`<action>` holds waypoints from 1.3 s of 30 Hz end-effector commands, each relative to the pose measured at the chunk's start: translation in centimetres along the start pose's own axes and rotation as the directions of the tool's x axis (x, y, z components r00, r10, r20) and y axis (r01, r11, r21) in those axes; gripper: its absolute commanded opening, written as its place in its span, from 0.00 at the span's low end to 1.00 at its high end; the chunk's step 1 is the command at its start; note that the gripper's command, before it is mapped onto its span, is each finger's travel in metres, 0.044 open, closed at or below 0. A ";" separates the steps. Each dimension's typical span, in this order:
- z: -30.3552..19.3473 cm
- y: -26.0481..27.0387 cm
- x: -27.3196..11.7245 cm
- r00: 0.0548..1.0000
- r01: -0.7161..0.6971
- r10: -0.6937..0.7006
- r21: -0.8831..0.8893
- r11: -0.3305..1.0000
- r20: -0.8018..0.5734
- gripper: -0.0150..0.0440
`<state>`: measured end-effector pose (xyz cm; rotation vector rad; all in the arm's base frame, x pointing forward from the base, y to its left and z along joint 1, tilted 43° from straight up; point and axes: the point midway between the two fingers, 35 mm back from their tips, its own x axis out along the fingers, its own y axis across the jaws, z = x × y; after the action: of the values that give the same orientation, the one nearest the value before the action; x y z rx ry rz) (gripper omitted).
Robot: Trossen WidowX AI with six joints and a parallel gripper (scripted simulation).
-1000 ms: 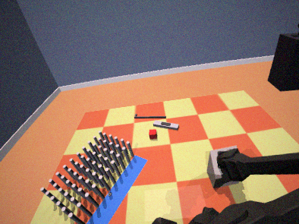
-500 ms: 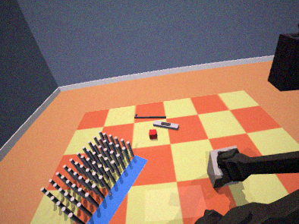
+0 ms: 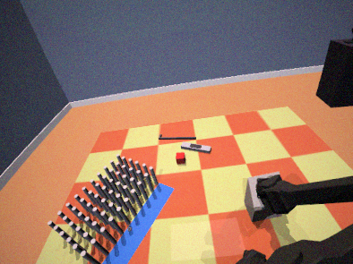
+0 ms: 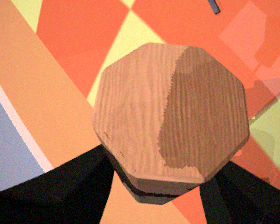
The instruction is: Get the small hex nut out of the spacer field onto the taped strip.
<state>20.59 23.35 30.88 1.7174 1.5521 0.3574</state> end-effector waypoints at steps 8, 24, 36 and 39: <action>-2.1 -1.0 -0.1 0.994 0.076 -0.044 0.359 0.930 -0.095 0.25; -4.1 -2.0 -0.3 0.978 0.196 -0.093 0.667 0.719 -0.186 0.25; -3.8 -2.2 0.4 0.978 0.196 -0.095 0.666 0.719 -0.185 0.25; -3.7 -2.2 0.7 0.978 0.196 -0.096 0.666 0.720 -0.184 0.25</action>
<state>16.55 24.91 32.08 2.1168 2.0774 -0.2138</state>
